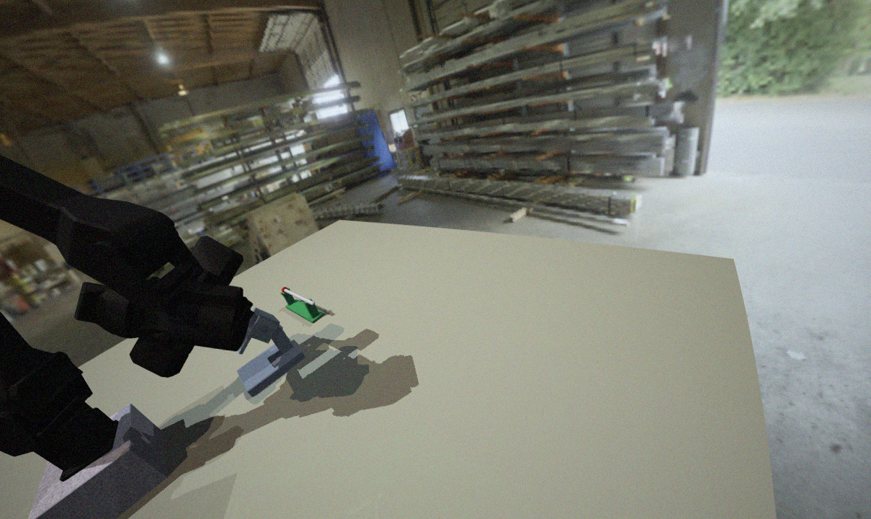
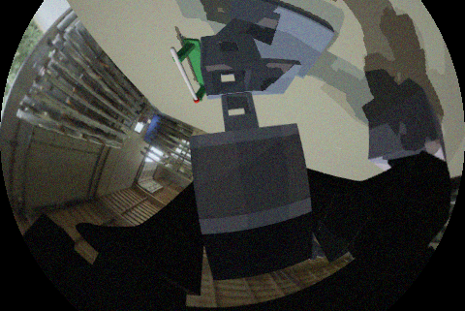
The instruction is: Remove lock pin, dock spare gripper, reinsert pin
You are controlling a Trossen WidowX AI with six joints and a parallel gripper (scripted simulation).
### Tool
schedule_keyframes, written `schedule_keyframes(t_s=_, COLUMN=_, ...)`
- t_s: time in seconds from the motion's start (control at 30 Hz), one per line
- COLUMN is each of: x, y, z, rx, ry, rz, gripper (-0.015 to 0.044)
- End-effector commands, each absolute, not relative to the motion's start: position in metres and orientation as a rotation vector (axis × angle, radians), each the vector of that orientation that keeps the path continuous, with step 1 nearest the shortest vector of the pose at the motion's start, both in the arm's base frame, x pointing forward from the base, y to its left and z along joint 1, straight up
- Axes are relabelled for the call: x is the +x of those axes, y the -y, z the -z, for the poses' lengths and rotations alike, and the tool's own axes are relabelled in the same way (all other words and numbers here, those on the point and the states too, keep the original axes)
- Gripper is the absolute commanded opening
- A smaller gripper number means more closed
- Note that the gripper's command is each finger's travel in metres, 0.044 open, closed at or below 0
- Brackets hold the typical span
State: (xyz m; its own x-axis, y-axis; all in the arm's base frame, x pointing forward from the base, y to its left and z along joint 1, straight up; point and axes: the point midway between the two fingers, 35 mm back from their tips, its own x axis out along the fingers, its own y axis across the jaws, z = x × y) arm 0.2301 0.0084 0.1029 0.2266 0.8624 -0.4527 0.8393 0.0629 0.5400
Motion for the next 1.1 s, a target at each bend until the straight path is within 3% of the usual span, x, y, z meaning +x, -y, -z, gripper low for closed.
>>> schedule_keyframes(t_s=0.0, x=0.234, y=-0.009, z=-0.098, rx=1.765, ry=-1.586, rz=-0.044, gripper=0.0000)
schedule_keyframes(t_s=1.07, x=0.256, y=-0.010, z=-0.066, rx=1.764, ry=-1.586, rz=-0.043, gripper=0.0000)
